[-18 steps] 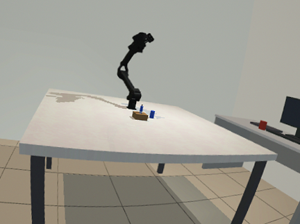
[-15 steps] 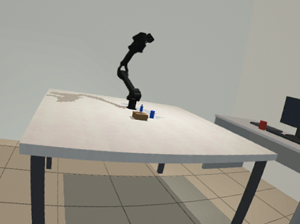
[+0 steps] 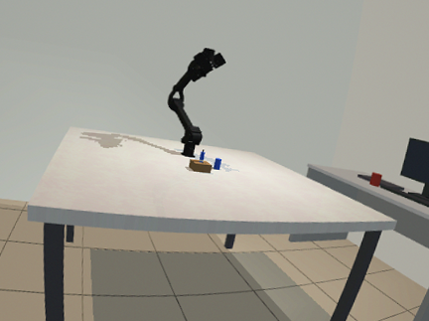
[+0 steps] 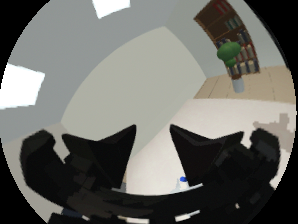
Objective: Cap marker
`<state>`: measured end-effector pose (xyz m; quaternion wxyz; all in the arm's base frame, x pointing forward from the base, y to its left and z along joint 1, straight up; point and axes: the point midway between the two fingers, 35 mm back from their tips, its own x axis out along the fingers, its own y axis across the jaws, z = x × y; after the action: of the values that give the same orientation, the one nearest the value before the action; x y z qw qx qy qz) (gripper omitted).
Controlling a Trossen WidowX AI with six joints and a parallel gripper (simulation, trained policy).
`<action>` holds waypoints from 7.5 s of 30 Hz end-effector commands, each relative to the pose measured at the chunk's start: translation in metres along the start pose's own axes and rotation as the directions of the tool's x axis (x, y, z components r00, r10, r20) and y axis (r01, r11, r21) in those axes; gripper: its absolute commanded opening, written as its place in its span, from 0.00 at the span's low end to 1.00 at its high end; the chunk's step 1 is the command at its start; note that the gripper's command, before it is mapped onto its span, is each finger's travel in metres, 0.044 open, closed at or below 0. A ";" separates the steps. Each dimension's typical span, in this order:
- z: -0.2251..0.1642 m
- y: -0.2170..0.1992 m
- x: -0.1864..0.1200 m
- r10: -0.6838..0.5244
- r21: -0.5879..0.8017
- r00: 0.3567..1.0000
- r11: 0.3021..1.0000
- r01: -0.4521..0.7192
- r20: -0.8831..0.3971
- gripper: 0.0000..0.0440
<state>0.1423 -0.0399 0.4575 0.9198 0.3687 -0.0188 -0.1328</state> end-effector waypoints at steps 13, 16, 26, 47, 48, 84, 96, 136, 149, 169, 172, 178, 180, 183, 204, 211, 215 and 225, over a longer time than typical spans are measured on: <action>-0.042 0.000 0.023 -0.060 -0.017 0.986 0.998 0.058 -0.157 0.63; -0.050 -0.001 0.027 -0.074 -0.022 0.980 0.997 0.071 -0.186 0.64; -0.077 -0.001 0.039 -0.122 -0.038 0.952 0.993 0.116 -0.279 0.68; -0.133 -0.005 0.060 -0.236 -0.079 0.858 0.971 0.224 -0.456 0.74; -0.135 -0.005 0.061 -0.241 -0.082 0.853 0.970 0.230 -0.463 0.74; -0.220 -0.020 0.084 -0.441 -0.185 0.598 0.878 0.441 -0.669 0.74; -0.243 -0.027 0.090 -0.493 -0.222 0.503 0.834 0.505 -0.709 0.74; -0.297 -0.070 0.106 -0.638 -0.378 0.185 0.638 0.671 -0.748 0.74; -0.311 -0.090 0.106 -0.674 -0.446 0.074 0.563 0.696 -0.735 0.74; -0.336 -0.125 0.101 -0.710 -0.553 -0.074 0.475 0.684 -0.700 0.72; -0.340 -0.130 0.100 -0.713 -0.566 -0.087 0.469 0.678 -0.696 0.71; -0.348 -0.141 0.099 -0.717 -0.588 -0.107 0.465 0.662 -0.688 0.69; -0.351 -0.144 0.098 -0.719 -0.594 -0.112 0.465 0.656 -0.686 0.69; -0.356 -0.150 0.098 -0.720 -0.605 -0.120 0.466 0.646 -0.683 0.67; -0.378 -0.176 0.096 -0.739 -0.650 -0.106 0.503 0.570 -0.665 0.41; -0.367 -0.166 0.103 -0.734 -0.626 -0.053 0.536 0.566 -0.677 0.18; -0.357 -0.156 0.110 -0.727 -0.606 -0.018 0.558 0.567 -0.687 0.16; -0.327 -0.135 0.128 -0.700 -0.546 0.053 0.599 0.586 -0.712 0.15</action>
<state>0.2728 0.0579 0.1103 0.6299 0.2898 0.6484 -0.3143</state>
